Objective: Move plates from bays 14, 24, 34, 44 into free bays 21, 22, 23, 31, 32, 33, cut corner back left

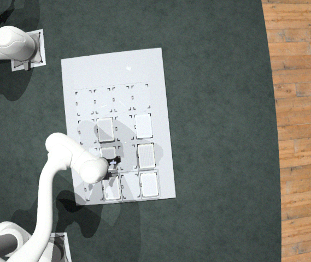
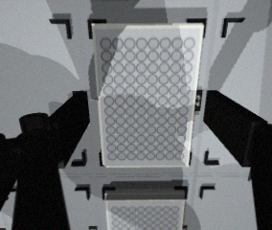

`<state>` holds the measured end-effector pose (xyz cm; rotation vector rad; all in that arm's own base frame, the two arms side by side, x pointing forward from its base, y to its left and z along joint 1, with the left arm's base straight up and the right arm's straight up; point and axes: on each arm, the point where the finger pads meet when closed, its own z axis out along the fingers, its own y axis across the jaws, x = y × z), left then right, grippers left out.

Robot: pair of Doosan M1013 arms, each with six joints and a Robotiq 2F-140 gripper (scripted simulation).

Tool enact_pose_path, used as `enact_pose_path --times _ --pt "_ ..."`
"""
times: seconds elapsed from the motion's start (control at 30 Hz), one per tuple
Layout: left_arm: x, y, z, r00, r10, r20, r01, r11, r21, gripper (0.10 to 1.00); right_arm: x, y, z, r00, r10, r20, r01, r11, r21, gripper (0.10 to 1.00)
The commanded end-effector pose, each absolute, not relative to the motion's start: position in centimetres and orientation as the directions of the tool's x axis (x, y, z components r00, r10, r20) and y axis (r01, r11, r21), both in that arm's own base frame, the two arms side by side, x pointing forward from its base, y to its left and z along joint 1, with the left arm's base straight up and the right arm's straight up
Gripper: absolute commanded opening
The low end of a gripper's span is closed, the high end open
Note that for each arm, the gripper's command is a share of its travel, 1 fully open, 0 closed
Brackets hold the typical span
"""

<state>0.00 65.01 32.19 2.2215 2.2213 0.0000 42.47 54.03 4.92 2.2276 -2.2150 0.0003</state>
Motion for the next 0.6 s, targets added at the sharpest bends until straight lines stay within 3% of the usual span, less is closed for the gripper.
enact_pose_path --times 0.0,0.57 --pt "0.0 65.0 32.3 0.0 1.0 0.001 1.0 0.0 0.0 1.0 42.5 54.1 5.4 0.006 -1.0 -0.001 -1.0 -0.006 -0.001 0.698" --pt "0.0 65.0 32.3 0.0 1.0 0.001 1.0 0.0 0.0 1.0 42.5 54.1 7.4 0.006 -1.0 -0.001 -1.0 -0.006 -0.001 0.698"
